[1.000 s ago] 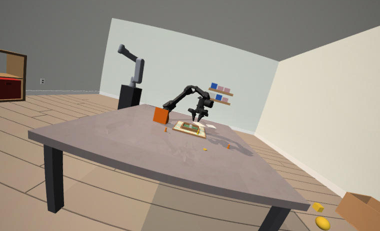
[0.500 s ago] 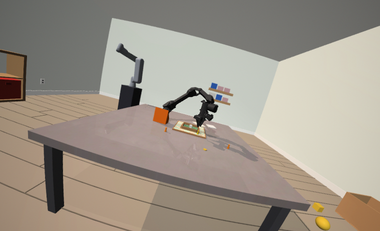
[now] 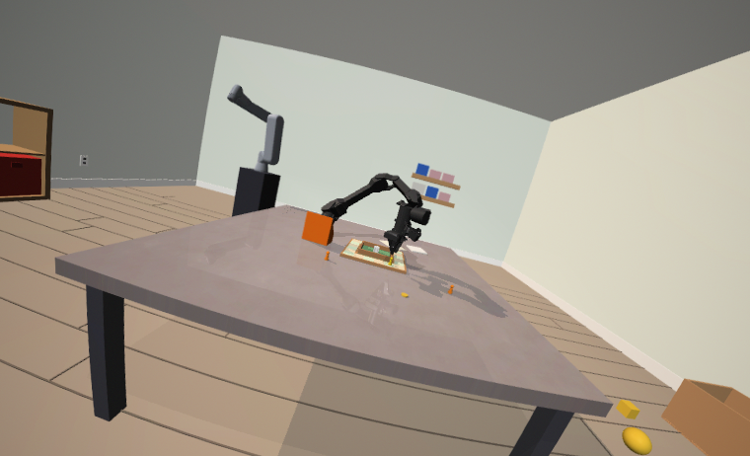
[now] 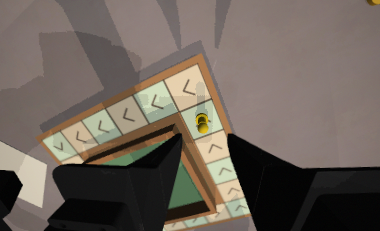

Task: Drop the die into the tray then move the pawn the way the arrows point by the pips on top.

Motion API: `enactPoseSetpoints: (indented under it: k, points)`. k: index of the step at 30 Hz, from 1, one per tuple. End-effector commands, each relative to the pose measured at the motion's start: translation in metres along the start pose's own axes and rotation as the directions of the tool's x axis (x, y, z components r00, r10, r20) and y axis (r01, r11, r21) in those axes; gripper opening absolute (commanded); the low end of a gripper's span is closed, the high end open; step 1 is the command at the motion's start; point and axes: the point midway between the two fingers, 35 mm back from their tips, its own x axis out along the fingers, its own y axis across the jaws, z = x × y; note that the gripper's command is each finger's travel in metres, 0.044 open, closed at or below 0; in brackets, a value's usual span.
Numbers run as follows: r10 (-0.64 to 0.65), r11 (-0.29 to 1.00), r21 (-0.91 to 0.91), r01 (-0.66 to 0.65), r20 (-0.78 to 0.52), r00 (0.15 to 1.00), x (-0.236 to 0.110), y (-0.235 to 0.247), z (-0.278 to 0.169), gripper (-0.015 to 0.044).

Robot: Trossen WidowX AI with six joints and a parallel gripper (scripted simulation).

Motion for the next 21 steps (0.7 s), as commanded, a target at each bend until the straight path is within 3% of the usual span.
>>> enactPoseSetpoints:
  k: [1,21]
  points:
    - [0.007,1.000,0.008,-0.007,-0.003,1.000,0.007,0.000,-0.001,0.0200]
    - [0.008,1.000,0.007,-0.008,-0.004,1.000,0.039,0.000,-0.002,0.0200]
